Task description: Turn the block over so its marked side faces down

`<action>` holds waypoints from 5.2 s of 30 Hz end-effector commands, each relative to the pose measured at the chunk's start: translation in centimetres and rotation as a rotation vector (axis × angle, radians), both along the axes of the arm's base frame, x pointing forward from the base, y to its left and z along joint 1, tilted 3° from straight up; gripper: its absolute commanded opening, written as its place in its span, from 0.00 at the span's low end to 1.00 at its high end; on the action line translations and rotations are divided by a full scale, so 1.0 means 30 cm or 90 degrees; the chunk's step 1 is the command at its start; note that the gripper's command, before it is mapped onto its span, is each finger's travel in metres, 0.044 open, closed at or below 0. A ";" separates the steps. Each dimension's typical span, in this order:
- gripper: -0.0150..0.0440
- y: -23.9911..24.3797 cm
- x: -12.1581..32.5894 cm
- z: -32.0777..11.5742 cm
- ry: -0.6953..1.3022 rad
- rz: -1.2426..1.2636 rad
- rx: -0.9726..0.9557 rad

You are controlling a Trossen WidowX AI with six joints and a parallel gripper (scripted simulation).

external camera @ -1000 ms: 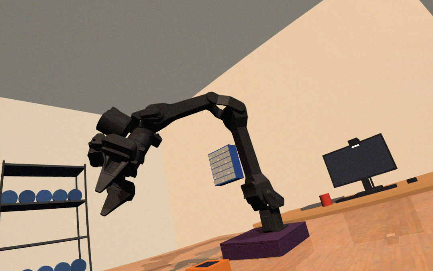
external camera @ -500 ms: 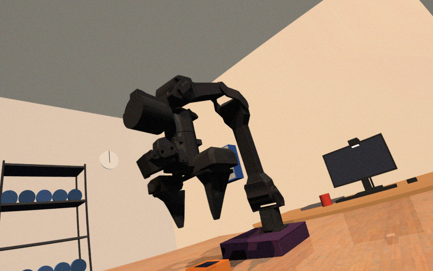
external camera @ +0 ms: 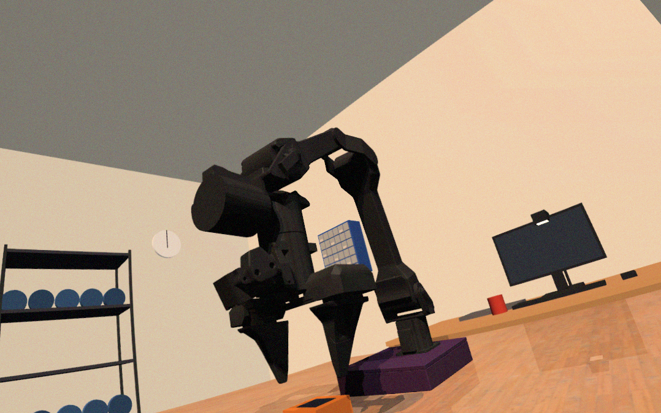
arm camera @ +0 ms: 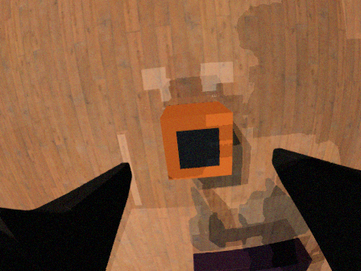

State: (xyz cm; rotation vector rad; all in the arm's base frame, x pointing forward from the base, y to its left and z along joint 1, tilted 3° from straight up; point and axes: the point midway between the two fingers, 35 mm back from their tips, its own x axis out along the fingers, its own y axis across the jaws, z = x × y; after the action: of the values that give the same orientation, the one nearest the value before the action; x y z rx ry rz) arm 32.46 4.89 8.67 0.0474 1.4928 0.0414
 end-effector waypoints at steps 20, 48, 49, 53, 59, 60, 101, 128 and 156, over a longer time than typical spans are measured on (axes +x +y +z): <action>1.00 0.006 0.005 -0.125 0.005 -0.003 -0.003; 0.49 0.007 0.005 -0.149 0.005 -0.002 -0.003; 0.47 0.007 0.005 -0.149 0.005 -0.002 -0.003; 0.43 0.007 0.005 -0.149 0.005 -0.002 -0.003; 0.25 0.002 -0.001 -0.053 0.005 -0.002 -0.003; 0.25 0.002 -0.002 -0.049 0.005 -0.002 -0.003; 0.25 0.004 -0.012 -0.078 -0.330 -0.021 -0.004; 0.25 0.016 0.017 -0.192 -0.583 -0.030 -0.008; 0.30 0.008 -0.020 -0.171 -0.670 -0.040 -0.005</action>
State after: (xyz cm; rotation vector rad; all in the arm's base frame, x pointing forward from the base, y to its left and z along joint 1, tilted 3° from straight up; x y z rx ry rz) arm 31.81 5.18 3.43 0.0578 0.4456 0.0086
